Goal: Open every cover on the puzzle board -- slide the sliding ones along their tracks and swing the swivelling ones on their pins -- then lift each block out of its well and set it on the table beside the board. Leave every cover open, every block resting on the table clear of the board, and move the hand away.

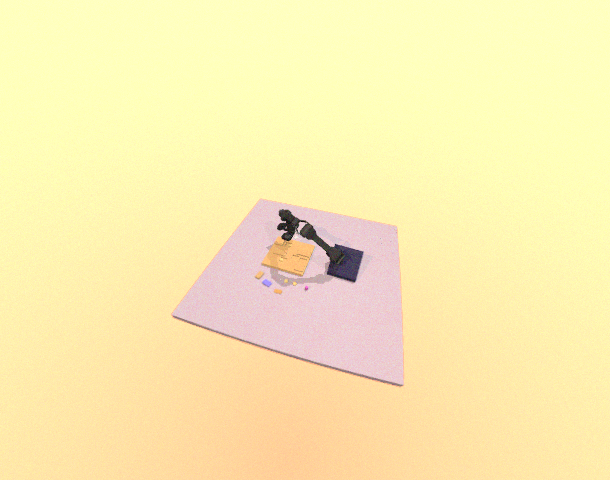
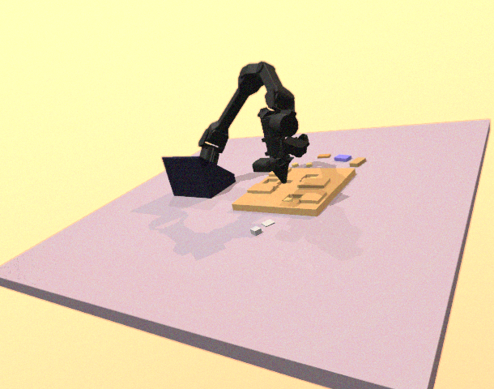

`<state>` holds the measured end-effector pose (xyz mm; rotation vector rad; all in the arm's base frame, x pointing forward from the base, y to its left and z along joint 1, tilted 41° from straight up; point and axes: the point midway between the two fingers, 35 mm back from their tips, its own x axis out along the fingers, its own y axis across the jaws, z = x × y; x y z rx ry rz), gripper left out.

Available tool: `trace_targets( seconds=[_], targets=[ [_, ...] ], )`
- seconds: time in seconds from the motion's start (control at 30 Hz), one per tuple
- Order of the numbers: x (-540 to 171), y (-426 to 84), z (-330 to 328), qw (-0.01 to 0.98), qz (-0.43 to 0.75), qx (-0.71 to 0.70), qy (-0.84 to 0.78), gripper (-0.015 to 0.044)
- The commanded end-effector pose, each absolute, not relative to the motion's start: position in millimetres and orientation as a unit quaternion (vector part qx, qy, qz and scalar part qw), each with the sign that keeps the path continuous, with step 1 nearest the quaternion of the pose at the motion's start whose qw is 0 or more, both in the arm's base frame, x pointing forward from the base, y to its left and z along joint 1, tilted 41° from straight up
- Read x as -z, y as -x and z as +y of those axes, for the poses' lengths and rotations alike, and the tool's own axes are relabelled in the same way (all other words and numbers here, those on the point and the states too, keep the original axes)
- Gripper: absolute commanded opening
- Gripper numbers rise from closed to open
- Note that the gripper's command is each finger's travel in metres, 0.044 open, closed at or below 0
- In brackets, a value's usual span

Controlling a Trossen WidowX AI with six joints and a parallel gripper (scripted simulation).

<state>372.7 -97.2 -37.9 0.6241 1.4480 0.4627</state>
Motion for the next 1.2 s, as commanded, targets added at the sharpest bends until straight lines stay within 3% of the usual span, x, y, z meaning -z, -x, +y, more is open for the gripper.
trace_targets(
  seconds=[0.0, 1.17],
  targets=[
    [52.1, -372.7, -85.2, 0.677, 0.648, -0.207, -0.283, 0.0000],
    [74.3, -389.6, -57.6, 0.677, 0.647, -0.208, -0.283, 0.0000]
  ],
)
